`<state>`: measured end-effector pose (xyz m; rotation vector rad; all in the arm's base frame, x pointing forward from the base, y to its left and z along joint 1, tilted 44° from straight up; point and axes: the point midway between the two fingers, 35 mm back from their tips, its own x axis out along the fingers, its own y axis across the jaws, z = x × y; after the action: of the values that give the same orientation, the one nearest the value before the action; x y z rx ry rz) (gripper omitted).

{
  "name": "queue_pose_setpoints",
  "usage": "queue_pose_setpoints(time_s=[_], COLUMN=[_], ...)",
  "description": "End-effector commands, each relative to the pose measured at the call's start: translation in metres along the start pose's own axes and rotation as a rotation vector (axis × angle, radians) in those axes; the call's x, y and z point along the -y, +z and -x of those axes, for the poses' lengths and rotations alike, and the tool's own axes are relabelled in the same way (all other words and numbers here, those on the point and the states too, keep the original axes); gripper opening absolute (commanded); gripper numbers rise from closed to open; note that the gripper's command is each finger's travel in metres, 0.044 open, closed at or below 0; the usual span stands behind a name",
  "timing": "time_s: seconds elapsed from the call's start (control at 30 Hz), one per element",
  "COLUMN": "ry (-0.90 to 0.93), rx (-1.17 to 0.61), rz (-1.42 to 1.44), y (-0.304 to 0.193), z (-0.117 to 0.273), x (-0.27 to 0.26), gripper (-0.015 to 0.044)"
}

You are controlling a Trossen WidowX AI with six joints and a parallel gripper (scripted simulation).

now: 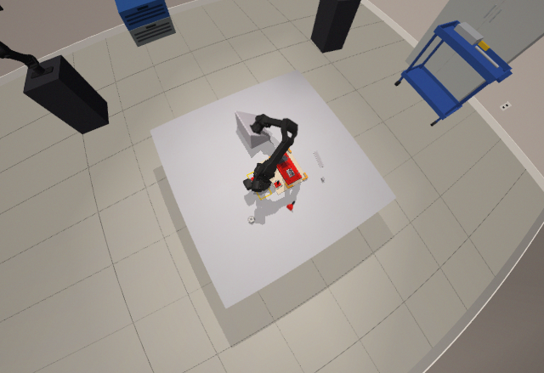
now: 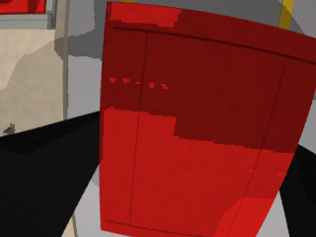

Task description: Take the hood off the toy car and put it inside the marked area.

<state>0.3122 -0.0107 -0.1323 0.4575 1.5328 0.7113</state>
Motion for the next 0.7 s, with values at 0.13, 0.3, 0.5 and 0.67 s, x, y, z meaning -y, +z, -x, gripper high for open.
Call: queue_pose_setpoints(time_s=[0.13,0.3,0.5,0.67], ry=[0.006,0.006,0.006,0.006], rx=[0.002,0.002,0.002,0.002], rz=[-0.004,-0.004,-0.004,-0.004], y=[-0.0005,-0.0008,-0.0008,-0.0008], z=[-0.0053,-0.0079,-0.0095,-0.012], x=[-0.0013,-0.0015,-0.0016,-0.0016], gripper=[0.0,0.0,0.0,0.0])
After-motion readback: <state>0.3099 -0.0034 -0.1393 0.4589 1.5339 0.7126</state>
